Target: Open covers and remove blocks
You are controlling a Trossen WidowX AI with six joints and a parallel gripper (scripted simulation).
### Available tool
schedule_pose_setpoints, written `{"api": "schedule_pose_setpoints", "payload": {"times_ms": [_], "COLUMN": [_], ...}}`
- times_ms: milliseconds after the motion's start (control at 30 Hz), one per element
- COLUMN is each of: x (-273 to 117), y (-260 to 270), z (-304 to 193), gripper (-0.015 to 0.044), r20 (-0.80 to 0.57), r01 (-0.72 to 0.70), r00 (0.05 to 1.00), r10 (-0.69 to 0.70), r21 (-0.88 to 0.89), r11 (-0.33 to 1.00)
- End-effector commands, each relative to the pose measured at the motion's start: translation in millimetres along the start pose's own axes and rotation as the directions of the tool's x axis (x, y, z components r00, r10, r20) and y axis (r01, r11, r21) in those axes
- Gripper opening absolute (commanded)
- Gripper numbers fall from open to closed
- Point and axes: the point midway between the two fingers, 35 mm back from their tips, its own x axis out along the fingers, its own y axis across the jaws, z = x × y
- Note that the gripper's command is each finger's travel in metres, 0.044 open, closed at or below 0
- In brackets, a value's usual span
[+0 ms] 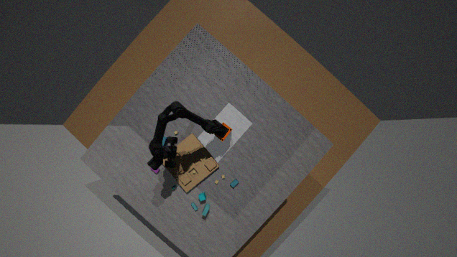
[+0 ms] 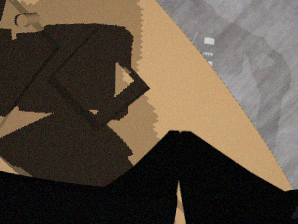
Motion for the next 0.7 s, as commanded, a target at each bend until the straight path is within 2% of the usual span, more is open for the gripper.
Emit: {"api": "schedule_pose_setpoints", "payload": {"times_ms": [0, 300, 667], "x": [0, 2, 4], "y": [20, 64, 110], "z": [-9, -38, -84], "gripper": [0.0, 0.0, 0.0], "r20": [-0.003, -0.005, 0.008], "r01": [-0.001, 0.002, 0.016], "r00": [1.0, 1.0, 1.0], "r10": [0.001, -0.005, -0.018], "r21": [-0.179, -0.56, -0.891], "r11": [0.984, 0.829, 0.454]}}
